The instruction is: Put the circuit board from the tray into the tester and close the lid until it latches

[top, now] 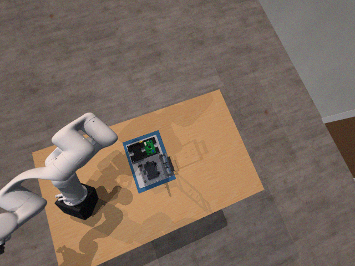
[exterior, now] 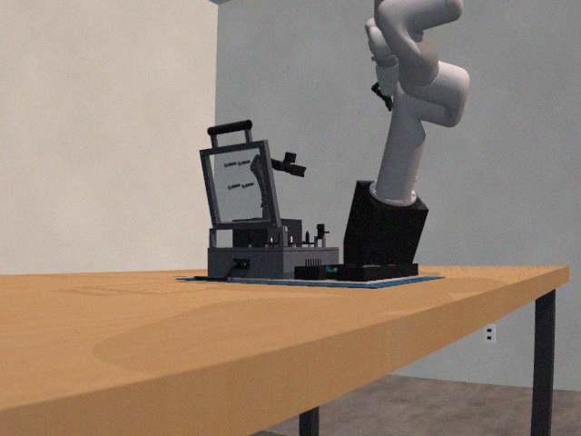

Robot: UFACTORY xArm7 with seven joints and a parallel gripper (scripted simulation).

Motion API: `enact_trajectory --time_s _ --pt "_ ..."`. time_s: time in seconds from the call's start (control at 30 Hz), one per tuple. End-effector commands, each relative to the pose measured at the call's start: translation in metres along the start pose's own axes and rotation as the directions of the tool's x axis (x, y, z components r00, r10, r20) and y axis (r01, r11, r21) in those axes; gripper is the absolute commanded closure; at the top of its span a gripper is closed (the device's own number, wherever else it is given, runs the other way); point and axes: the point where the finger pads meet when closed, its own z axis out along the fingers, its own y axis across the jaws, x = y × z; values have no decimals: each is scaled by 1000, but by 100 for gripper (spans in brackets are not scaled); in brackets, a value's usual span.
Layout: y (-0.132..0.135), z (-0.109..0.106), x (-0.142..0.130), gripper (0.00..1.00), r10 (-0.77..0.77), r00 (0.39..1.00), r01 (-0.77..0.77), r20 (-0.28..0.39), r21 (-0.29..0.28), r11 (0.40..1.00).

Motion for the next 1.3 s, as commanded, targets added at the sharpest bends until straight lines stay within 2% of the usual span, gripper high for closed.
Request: enact_trajectory --time_s 0.0,0.67,0.77,0.87,0.93,0.97,1.1,1.17,1.27 --pt "-1 -1 1 0 1 1000 -1 -2 2 1000" --pt "-3 -5 0 0 8 1000 -8 3 9 1000" --pt "-12 -19 -5 0 30 999 -31 25 36 999" --pt "-32 -45 -18 0 55 996 -62 72 92 994" --pt "-33 -48 -19 0 57 995 -64 77 98 993" --pt "-42 -60 -27 0 60 993 -73 99 125 990" --pt "-43 -61 -28 0 61 993 -74 102 128 989" --pt "-61 -87 -46 0 54 987 -82 151 185 979" --pt "-67 -95 -53 0 48 985 -82 167 204 975"
